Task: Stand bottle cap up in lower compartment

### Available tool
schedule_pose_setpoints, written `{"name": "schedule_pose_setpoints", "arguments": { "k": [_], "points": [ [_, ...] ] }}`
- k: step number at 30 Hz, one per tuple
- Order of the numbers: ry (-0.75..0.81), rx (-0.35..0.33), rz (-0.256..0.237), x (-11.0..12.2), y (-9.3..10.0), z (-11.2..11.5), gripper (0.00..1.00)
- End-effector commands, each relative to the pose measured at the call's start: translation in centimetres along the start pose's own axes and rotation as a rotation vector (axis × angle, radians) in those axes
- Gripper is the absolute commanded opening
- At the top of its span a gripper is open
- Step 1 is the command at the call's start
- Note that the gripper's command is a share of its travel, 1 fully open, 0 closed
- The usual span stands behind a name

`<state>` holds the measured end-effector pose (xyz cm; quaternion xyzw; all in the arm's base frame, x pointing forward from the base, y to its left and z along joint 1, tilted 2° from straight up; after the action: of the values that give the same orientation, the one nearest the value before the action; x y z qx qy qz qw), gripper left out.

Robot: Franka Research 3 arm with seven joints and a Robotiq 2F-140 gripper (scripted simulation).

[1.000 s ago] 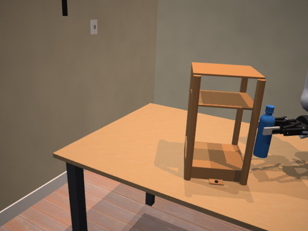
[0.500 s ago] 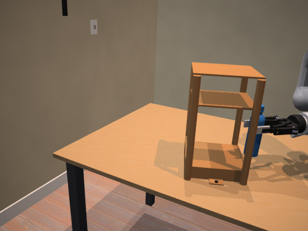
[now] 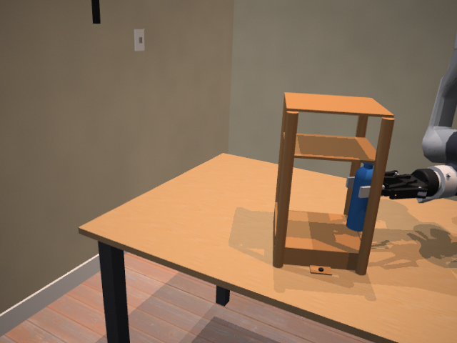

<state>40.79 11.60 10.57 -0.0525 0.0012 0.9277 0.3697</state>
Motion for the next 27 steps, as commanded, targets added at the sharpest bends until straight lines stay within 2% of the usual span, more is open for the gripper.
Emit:
{"name": "schedule_pose_setpoints", "arguments": {
  "k": [1, 9, 27],
  "points": [
    [-0.020, 0.007, -0.006, -0.5, -0.9, -0.2, 0.00],
    [-0.020, 0.007, -0.006, -1.1, -2.5, -0.3, 0.00],
    [-0.020, 0.007, -0.006, -1.5, -3.6, -0.3, 0.00]
  ]
}}
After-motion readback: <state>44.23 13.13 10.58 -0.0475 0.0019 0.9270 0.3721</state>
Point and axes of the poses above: the point where the finger pads meet when closed, its own y axis back along the fingers, its own x axis across the jaws, z = x × y, the point moved 3 cm from there along y, back along the fingers, and after that the axes turned 3 degrees about y, right-handed, at the moved point
